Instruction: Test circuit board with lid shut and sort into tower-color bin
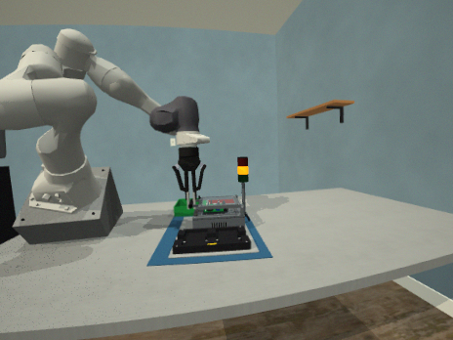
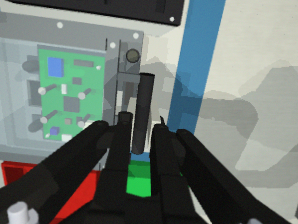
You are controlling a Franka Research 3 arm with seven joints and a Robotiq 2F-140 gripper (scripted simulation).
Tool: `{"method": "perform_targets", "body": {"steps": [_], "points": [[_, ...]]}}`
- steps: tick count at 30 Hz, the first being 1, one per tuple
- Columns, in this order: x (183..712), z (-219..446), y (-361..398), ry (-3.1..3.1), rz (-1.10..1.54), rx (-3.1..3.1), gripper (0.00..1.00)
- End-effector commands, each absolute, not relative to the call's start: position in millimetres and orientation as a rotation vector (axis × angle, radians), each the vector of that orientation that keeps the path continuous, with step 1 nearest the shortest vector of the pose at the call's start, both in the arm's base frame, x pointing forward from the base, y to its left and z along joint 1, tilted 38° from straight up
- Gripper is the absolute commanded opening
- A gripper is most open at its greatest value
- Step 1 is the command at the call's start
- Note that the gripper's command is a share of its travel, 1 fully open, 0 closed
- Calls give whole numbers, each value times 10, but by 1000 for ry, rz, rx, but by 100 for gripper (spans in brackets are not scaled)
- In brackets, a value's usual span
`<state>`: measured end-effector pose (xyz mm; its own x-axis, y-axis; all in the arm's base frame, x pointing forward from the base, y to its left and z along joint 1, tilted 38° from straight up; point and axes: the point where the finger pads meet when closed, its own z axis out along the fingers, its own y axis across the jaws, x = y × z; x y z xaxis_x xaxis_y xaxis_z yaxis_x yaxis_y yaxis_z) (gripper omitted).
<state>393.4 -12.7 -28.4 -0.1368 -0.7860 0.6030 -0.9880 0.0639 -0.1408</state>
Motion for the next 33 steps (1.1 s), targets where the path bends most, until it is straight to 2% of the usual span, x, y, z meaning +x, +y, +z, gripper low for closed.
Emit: {"method": "perform_targets", "body": {"steps": [1, 20, 21, 33], "points": [[3936, -316, -158, -1983, 752, 1768, 0], [3936, -316, -158, -1983, 752, 1768, 0], [3936, -316, -158, -1983, 752, 1768, 30], [3936, -316, -158, -1983, 752, 1768, 30]]}}
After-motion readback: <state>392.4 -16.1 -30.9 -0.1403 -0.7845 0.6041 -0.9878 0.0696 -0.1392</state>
